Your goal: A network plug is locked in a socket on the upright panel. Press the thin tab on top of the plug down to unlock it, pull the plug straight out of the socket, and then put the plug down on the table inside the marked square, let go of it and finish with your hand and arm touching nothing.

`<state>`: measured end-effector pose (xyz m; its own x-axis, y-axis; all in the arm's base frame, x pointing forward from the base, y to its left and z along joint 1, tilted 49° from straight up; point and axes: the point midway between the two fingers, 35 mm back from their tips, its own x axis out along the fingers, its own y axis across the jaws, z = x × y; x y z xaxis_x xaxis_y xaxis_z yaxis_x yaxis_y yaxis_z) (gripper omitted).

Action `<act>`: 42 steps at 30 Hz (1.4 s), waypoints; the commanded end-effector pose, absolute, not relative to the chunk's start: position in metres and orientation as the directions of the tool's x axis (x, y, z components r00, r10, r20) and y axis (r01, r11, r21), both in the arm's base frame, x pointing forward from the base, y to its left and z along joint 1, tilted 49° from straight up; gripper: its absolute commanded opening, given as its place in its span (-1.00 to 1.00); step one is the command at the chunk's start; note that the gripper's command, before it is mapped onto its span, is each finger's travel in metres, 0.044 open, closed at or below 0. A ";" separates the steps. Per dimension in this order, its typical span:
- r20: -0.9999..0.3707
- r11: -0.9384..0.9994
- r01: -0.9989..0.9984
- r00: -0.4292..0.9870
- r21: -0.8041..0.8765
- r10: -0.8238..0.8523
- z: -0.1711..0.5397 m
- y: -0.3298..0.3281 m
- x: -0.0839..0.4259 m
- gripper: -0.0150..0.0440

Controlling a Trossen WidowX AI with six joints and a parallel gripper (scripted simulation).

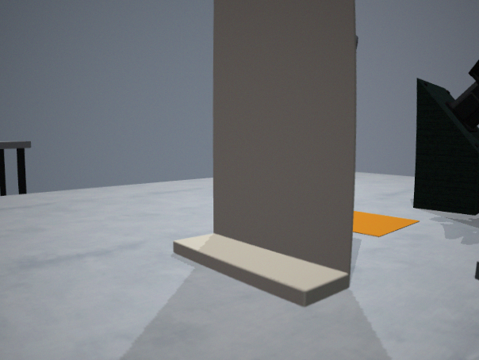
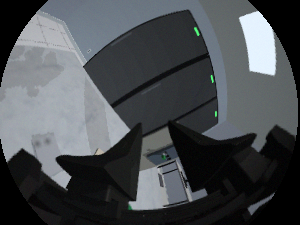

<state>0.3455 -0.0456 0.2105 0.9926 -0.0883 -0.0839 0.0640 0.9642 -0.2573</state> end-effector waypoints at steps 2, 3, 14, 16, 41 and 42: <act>-0.126 0.938 0.069 0.985 -0.341 -0.119 0.174 -0.062 0.342 0.04; -0.131 0.932 0.071 0.984 -0.356 -0.125 0.169 -0.065 0.341 0.04; -0.185 0.855 0.068 0.965 -0.514 -0.188 0.114 -0.092 0.320 0.04; -0.195 0.839 0.064 0.960 -0.540 -0.199 0.105 -0.096 0.315 0.04; -0.244 0.749 0.032 0.936 -0.661 -0.255 0.066 -0.115 0.319 0.04; -0.244 0.749 0.032 0.936 -0.661 -0.255 0.066 -0.116 0.324 0.04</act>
<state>0.3070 -0.1126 0.0651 0.9356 -0.2488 -0.2506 0.0236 0.7521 -0.6586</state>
